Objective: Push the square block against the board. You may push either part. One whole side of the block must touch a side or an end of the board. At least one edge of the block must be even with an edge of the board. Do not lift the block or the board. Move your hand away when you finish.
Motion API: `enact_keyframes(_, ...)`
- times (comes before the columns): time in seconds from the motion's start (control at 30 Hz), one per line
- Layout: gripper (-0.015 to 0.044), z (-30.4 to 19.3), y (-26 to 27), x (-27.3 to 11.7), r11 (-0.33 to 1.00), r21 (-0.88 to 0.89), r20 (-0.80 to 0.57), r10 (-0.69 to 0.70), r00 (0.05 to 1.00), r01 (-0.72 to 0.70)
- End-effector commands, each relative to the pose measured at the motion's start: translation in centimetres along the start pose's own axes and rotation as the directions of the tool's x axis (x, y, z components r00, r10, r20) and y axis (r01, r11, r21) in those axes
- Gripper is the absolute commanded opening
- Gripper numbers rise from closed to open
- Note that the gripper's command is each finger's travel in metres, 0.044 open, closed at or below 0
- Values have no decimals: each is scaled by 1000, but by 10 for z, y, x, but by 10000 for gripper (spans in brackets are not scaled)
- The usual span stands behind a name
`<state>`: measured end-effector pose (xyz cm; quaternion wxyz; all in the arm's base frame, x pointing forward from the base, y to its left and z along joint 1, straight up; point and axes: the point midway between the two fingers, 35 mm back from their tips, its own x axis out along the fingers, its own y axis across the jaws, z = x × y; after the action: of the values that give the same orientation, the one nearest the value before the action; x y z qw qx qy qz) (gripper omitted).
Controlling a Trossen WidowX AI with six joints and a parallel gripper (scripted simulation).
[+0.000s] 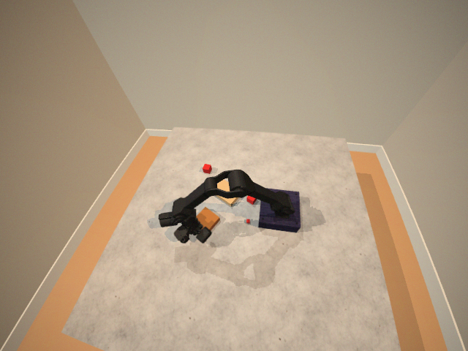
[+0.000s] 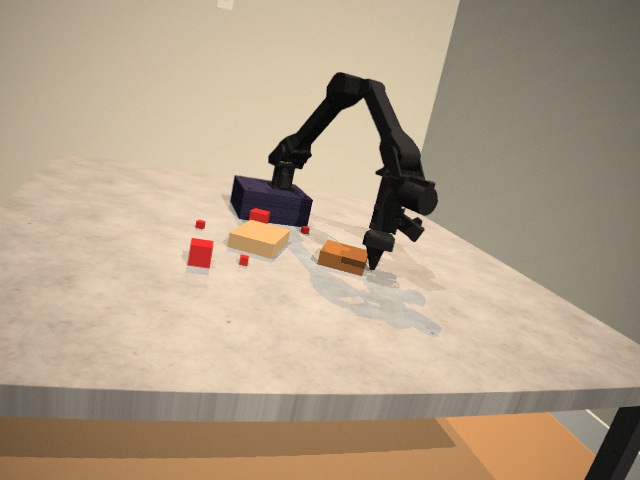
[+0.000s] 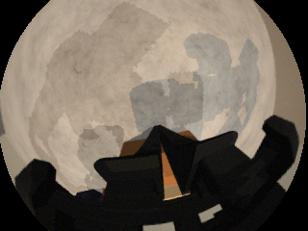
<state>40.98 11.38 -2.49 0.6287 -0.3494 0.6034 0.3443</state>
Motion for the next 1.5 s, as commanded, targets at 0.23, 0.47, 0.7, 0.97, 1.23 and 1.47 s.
enact_keyframes(0.23, 0, -15, -2, 0, 1000, -4, -2, -2, 1000, 2)
enact_keyframes(0.47, 0, -25, -3, 0, 1000, -4, -2, -2, 1000, 2)
enact_keyframes(0.7, 0, -34, -3, 0, 1000, -4, -3, -2, 1000, 2)
enact_keyframes(0.97, 0, -45, -3, 0, 1000, -4, -4, -2, 1000, 2)
enact_keyframes(1.23, 0, -56, -3, 0, 1000, -4, -5, -2, 1000, 2)
enact_keyframes(1.47, 0, -65, -2, 0, 1000, -4, -6, -2, 1000, 2)
